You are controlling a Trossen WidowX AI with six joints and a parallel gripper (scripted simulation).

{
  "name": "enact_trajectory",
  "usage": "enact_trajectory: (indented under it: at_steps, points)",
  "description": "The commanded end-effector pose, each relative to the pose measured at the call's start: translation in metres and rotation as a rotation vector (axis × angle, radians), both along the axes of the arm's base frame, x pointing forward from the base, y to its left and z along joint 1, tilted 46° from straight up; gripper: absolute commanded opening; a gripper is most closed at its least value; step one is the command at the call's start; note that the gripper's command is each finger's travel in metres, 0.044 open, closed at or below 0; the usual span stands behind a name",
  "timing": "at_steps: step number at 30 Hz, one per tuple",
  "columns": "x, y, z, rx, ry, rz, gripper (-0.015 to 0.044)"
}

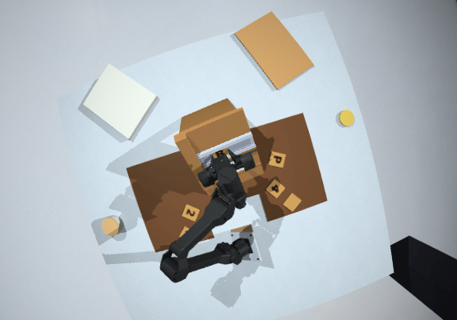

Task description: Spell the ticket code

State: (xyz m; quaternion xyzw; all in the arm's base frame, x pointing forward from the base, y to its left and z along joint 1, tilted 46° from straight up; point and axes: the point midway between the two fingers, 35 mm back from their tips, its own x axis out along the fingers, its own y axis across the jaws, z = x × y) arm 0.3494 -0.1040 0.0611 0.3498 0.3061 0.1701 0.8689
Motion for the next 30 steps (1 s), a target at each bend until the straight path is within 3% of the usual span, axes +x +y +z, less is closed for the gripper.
enact_trajectory:
  at_steps: [1,30]
  points:
    - [0.0,0.001,0.003,-0.003,-0.003,-0.004,0.0]
    - [-0.002,0.013,0.016,-0.002,-0.002,-0.004,0.0]
